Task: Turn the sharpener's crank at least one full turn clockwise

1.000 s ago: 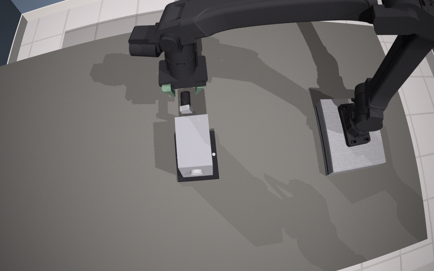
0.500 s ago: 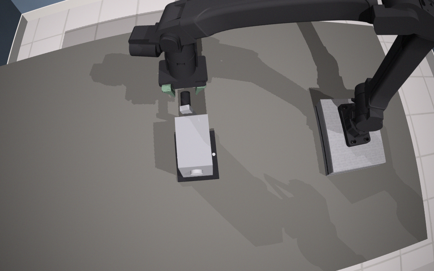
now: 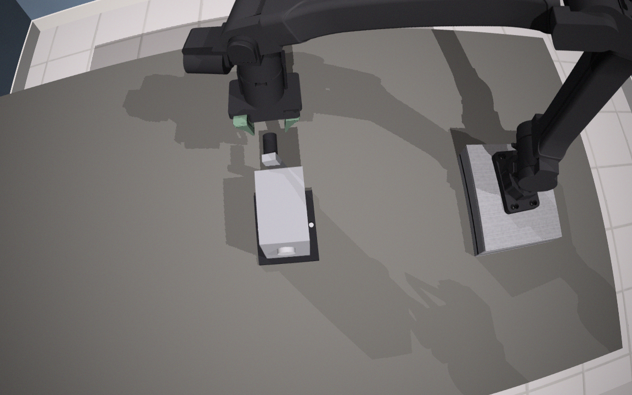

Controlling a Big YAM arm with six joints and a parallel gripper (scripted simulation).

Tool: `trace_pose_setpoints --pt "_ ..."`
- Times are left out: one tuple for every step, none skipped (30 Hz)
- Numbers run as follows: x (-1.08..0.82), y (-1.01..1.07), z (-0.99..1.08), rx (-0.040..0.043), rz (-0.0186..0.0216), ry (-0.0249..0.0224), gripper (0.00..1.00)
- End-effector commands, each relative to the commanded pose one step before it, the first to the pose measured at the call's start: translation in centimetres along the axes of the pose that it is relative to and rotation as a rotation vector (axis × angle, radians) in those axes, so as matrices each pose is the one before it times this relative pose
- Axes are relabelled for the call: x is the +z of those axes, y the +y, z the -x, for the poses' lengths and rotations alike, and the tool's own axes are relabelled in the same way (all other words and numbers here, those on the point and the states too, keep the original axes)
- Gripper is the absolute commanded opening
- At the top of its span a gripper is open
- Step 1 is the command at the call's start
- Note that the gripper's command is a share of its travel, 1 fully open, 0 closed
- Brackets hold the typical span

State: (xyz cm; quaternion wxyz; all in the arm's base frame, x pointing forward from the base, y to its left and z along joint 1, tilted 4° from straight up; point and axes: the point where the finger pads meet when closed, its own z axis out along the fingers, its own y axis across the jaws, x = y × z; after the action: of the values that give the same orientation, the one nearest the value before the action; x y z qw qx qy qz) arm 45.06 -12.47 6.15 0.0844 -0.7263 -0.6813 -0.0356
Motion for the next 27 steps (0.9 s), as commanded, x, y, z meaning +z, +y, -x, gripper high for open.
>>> trace_pose_setpoints --pt "-3.938 2.133 -0.202 -0.00774 0.07335 -0.01822 0.51" --pt "-0.275 0.002 -0.029 -0.00002 0.00014 -0.00004 0.51" --pt "-0.275 0.002 -0.029 -0.00001 0.00014 -0.00004 0.51" --pt "-0.275 0.002 -0.029 -0.00001 0.00014 -0.00004 0.51" --pt "-0.275 0.002 -0.029 -0.00001 0.00014 -0.00004 0.51" --pt "-0.275 0.002 -0.029 -0.00001 0.00014 -0.00004 0.51" --pt "-0.275 0.001 -0.029 -0.00001 0.00013 -0.00004 0.51" --pt "-0.274 0.001 -0.029 -0.00001 0.00013 -0.00004 0.51" --pt "-0.274 0.001 -0.029 -0.00001 0.00013 -0.00004 0.51" --pt "-0.274 0.001 -0.029 -0.00001 0.00013 -0.00004 0.51" --pt "-0.274 0.001 -0.029 -0.00001 0.00013 -0.00004 0.51" --pt "-0.274 0.001 -0.029 -0.00001 0.00012 -0.00004 0.51" --pt "-0.274 0.001 -0.029 -0.00001 0.00012 -0.00004 0.51" --pt "-0.274 0.001 -0.029 -0.00001 0.00012 -0.00003 0.51" --pt "-0.273 0.0 -0.029 -0.00001 0.00012 -0.00003 0.51" --pt "0.0 0.0 0.0 0.0 0.0 0.0 0.51" --pt "0.0 0.0 0.0 0.0 0.0 0.0 0.51" --pt "-0.003 0.004 0.013 0.00083 -0.00547 0.00147 0.51" --pt "-0.292 0.0 -0.032 -0.00007 0.00051 -0.00014 0.51" --pt "-0.524 -0.008 -0.069 -0.00079 0.0053 -0.00143 0.51" --pt "-0.273 0.0 -0.029 -0.00001 0.00011 -0.00003 0.51" --pt "-0.273 0.0 -0.029 -0.00001 0.00011 -0.00003 0.51" --pt "-0.272 0.0 -0.029 -0.00001 0.00011 -0.00003 0.51" --pt "-0.272 -0.001 -0.029 -0.00001 0.0001 -0.00003 0.51" --pt "-0.272 -0.001 -0.029 -0.00001 0.0001 -0.00003 0.51" --pt "-0.272 -0.001 -0.029 -0.00001 0.0001 -0.00003 0.51" --pt "-0.136 0.0 -0.015 0.0 0.00005 -0.00001 0.51"
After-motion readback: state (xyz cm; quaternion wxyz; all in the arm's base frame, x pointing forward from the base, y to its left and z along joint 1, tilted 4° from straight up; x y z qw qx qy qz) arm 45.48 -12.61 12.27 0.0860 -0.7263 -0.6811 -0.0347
